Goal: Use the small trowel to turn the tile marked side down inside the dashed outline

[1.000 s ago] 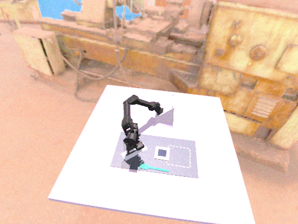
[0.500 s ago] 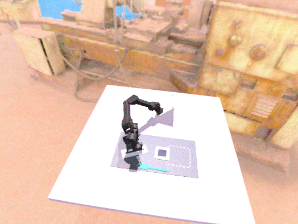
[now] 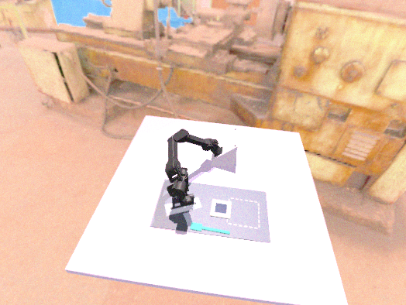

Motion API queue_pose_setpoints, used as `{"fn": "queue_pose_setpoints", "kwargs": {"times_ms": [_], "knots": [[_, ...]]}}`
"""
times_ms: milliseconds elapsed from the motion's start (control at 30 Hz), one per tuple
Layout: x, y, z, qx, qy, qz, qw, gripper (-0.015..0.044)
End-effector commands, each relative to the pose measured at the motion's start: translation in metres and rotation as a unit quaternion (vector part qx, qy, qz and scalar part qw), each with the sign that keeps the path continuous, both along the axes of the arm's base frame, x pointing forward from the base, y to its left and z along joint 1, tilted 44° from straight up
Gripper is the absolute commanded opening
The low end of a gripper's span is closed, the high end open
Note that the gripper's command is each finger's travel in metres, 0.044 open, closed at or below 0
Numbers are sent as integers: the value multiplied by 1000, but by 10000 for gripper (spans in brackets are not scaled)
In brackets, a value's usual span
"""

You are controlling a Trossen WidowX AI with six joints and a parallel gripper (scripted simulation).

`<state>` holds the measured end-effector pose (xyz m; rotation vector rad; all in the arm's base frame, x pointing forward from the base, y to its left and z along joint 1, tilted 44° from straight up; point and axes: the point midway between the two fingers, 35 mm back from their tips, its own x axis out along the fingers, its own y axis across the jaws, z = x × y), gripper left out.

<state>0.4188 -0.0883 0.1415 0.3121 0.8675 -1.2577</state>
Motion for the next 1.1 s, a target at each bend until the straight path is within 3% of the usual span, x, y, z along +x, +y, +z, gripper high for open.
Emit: {"fn": "queue_pose_setpoints", "kwargs": {"times_ms": [0, 367, 533, 733, 800, 1067], "knots": [[0, 0, 0, 0, -3, -2, 1000, 270], [0, 0, 0, 0, -3, -2, 1000, 270], [-5, 28, 29, 0, -3, -2, 1000, 270], [-5, 30, 31, -1, -3, -2, 1000, 270], [-4, 35, 33, 0, -2, 4, 1000, 300], [-7, 36, 32, 31, -14, 12, 999, 300]]}}
